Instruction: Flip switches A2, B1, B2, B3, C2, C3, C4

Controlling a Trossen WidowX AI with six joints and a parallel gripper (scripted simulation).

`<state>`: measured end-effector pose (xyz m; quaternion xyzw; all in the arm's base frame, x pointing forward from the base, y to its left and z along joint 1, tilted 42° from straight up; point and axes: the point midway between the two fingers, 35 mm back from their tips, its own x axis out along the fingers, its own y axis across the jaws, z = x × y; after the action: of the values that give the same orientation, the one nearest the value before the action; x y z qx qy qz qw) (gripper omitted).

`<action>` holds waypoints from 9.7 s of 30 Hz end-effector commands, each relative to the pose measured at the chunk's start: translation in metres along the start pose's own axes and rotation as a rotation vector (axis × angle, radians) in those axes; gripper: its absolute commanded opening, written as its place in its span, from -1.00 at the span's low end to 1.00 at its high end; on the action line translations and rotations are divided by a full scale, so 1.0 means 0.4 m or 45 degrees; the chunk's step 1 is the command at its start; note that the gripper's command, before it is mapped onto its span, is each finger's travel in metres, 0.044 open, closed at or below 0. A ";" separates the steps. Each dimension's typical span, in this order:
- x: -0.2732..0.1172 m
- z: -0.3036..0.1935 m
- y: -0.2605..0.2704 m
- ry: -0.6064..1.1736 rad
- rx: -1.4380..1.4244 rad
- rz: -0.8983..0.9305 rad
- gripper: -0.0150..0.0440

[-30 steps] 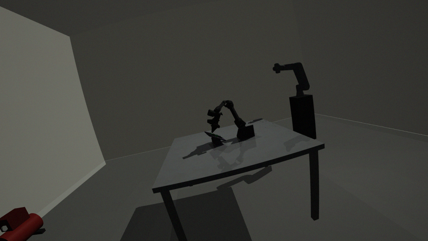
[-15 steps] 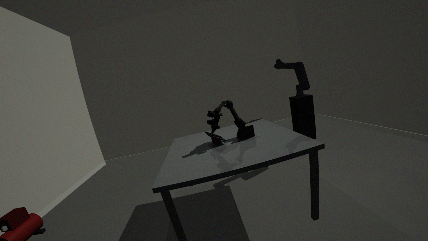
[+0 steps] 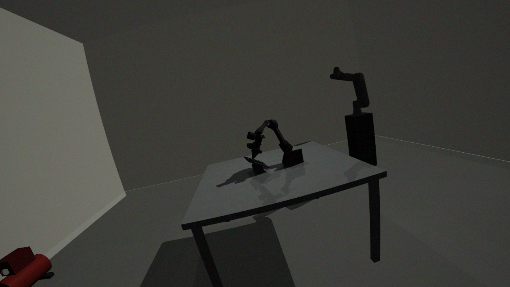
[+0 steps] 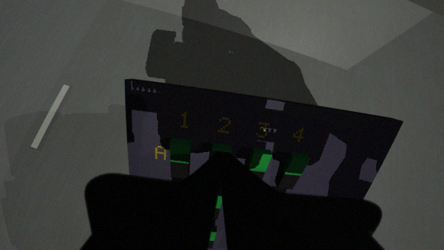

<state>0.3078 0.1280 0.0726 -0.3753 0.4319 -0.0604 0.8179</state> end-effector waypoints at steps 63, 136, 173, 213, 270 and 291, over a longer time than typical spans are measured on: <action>-0.144 -0.155 0.076 -0.024 -0.010 0.013 -0.49; 0.012 -0.153 0.075 -0.061 -0.008 0.010 -0.49; -0.144 -0.111 0.009 -0.025 -0.010 0.012 -0.49; 0.003 -0.102 0.002 0.005 -0.008 0.008 -0.49; 0.018 -0.101 0.002 0.005 -0.008 0.007 -0.49; -0.139 -0.107 -0.069 -0.022 -0.012 0.009 -0.49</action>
<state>0.2465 0.1120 0.1122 -0.3731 0.4240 -0.0528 0.8235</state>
